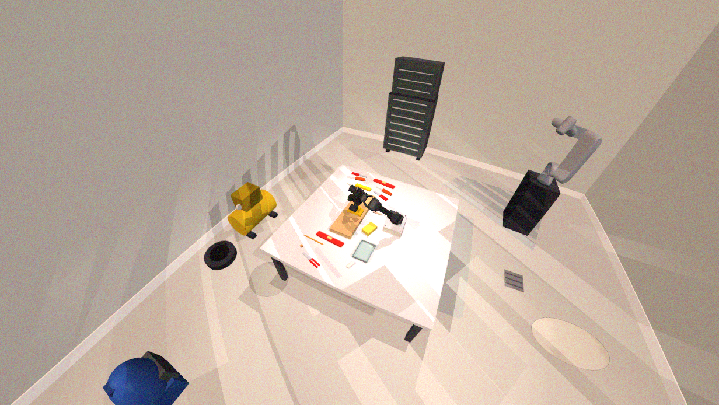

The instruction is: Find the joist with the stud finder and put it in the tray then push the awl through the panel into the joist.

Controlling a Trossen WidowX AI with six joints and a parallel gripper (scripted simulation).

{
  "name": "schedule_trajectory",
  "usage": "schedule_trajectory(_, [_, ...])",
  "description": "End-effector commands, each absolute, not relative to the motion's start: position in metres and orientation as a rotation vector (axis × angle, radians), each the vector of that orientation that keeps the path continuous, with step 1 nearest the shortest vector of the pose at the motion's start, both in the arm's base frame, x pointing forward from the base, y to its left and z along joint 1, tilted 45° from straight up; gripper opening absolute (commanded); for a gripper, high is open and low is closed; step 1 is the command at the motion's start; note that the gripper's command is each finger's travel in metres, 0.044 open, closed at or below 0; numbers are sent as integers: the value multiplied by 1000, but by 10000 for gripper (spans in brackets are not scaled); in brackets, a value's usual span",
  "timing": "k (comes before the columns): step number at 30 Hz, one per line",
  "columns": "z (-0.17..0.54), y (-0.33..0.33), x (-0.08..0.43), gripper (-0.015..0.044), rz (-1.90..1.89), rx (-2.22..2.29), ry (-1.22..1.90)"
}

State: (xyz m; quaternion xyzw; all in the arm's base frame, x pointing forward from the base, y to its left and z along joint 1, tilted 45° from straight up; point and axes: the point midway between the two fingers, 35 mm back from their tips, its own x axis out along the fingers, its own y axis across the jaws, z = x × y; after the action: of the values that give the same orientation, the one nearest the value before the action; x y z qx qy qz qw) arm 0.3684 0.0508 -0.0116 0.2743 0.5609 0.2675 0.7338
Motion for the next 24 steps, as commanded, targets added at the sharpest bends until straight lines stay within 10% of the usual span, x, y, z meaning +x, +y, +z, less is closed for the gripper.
schedule_trajectory(1, [-4, 59, 367, 0, 591, 604, 1234])
schedule_trajectory(24, [31, 95, 363, 0, 592, 606, 1234])
